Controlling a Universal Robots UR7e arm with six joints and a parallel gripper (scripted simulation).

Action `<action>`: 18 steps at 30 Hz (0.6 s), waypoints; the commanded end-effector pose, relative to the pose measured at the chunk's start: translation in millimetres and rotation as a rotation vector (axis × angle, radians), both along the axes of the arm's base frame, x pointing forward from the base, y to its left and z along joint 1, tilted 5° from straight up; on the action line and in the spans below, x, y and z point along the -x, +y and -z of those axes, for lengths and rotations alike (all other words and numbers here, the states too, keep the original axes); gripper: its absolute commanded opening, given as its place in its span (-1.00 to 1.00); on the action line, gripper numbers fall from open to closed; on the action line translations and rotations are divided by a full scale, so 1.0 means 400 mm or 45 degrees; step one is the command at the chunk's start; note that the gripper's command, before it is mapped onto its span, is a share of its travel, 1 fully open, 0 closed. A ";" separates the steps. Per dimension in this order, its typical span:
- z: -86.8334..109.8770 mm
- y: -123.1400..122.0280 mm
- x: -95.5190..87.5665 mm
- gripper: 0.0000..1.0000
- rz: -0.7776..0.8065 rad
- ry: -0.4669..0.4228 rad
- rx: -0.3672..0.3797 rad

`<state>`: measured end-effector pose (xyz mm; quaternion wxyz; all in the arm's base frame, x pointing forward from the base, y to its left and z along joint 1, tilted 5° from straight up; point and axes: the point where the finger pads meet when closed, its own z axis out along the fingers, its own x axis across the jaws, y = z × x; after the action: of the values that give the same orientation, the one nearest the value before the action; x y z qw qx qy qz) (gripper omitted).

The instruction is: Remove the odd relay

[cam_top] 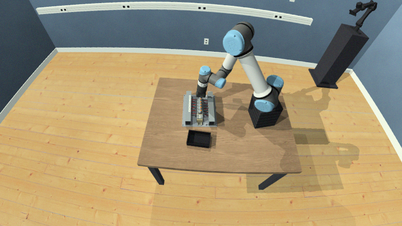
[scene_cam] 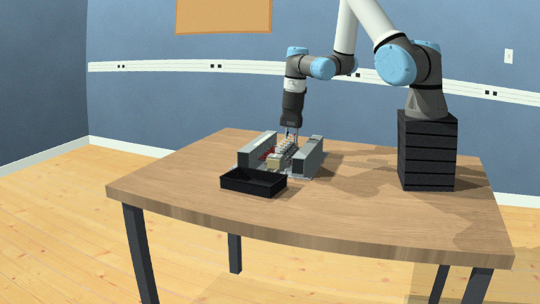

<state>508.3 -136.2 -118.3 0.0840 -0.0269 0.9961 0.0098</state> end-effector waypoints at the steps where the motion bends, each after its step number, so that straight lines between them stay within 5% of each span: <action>1: -0.002 -0.001 -0.001 -1.00 0.000 -0.011 0.001; 18: -0.002 -0.001 0.001 -1.00 0.000 -0.044 -0.001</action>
<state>507.5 -136.3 -118.3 0.0976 -0.0268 0.9948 0.0101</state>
